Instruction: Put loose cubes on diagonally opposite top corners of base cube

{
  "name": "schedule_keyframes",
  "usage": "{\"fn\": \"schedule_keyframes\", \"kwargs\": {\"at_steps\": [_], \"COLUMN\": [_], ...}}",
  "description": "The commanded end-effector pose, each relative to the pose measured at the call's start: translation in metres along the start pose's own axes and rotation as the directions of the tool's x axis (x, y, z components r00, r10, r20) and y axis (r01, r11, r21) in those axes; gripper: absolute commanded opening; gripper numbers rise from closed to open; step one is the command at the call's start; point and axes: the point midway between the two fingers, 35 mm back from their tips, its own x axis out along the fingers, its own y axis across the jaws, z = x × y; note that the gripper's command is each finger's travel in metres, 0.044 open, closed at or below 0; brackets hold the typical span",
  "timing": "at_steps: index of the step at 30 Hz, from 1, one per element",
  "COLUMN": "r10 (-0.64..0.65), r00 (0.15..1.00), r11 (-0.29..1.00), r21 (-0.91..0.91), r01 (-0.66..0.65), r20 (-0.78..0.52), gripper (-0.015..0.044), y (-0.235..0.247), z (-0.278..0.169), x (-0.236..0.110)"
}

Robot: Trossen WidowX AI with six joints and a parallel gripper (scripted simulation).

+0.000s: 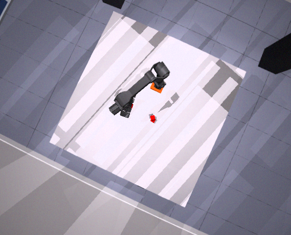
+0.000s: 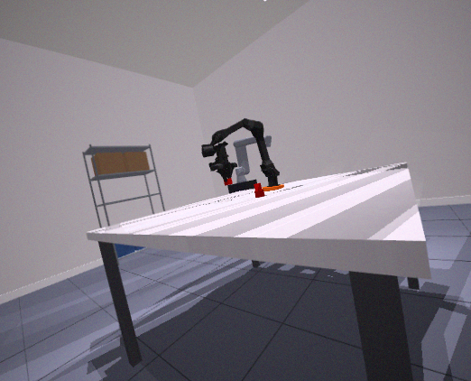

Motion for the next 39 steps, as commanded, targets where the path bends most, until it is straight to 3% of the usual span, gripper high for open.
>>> {"fn": "schedule_keyframes", "kwargs": {"at_steps": [1, 7, 20, 39], "r10": [0.010, 0.011, 0.021, 0.034], "r00": [1.000, 1.000, 1.000, 0.999], "r11": [1.000, 1.000, 0.934, 0.634], "r21": [0.003, -0.014, -0.357, -0.773], "r01": [-0.010, -0.011, -0.014, -0.012], "r20": [0.012, 0.013, 0.016, 0.012], "gripper": [0.0105, 0.0105, 0.0105, 0.0105], "y": [0.000, 0.001, 0.025, 0.052], "z": [0.001, -0.001, -0.035, -0.090], "x": [-0.015, -0.019, -0.018, -0.017]}}
